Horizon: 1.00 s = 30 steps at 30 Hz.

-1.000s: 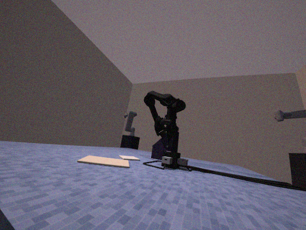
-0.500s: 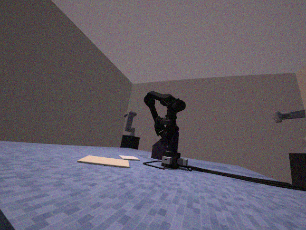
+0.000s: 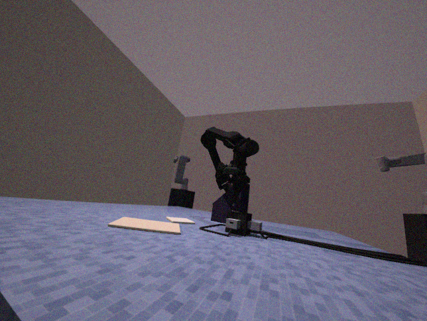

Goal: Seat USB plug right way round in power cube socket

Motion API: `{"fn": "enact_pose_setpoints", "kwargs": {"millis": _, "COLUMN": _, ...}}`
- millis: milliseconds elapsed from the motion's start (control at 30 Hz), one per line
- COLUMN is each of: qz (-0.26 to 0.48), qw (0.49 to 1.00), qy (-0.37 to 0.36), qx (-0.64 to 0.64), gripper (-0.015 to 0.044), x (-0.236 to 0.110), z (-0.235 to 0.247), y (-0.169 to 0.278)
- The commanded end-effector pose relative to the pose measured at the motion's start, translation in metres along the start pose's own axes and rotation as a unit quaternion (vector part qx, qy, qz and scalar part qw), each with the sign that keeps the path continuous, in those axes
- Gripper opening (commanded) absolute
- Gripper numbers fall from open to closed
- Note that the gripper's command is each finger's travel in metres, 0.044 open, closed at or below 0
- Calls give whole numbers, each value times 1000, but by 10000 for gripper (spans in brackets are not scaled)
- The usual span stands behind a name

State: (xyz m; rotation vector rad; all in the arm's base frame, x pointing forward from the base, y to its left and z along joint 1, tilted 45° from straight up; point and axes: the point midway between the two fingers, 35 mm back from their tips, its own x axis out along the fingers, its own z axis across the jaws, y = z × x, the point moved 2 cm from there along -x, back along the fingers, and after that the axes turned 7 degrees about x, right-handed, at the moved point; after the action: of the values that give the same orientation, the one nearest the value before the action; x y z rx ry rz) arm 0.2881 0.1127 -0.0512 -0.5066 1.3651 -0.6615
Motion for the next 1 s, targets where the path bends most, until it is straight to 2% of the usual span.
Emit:
{"fn": "enact_pose_setpoints", "kwargs": {"millis": 0, "qz": 3, "qw": 1000, "qy": 1, "qx": 0, "gripper": 0, "x": 1, "z": 0, "y": 0}}
{"fn": "enact_pose_setpoints", "kwargs": {"millis": 967, "qz": 12, "qw": 1000, "qy": 3, "qx": 4, "gripper": 0, "x": 4, "z": 0, "y": 1}}
